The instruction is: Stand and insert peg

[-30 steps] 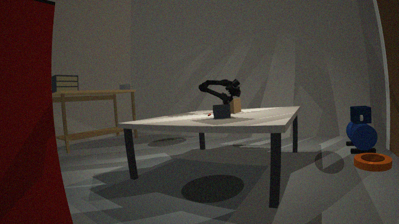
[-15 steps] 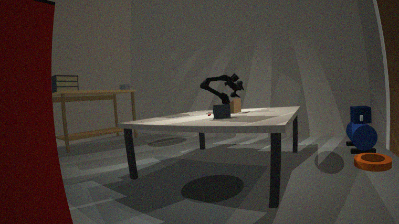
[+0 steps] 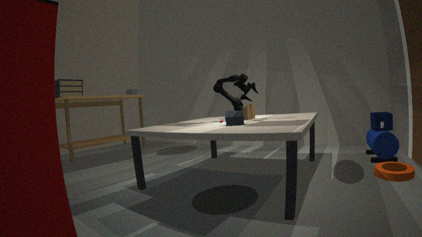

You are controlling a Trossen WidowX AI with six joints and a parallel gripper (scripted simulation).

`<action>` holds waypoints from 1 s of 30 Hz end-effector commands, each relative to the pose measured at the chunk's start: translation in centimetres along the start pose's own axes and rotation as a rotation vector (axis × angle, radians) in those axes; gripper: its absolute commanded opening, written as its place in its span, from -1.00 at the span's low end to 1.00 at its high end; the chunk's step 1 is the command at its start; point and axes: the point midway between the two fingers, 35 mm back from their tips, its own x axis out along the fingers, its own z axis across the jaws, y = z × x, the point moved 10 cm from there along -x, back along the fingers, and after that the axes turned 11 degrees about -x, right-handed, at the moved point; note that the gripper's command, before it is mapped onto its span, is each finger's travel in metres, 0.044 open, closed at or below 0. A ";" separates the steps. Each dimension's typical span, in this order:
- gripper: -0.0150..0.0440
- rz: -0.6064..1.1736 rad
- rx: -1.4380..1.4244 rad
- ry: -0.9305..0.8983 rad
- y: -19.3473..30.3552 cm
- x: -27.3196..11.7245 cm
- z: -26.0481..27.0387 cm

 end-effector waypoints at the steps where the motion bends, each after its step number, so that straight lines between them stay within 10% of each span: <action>1: 1.00 -0.069 0.048 0.115 -2.2 -1.7 -2.5; 30: 1.00 0.141 0.366 0.795 -3.4 -11.1 -23.5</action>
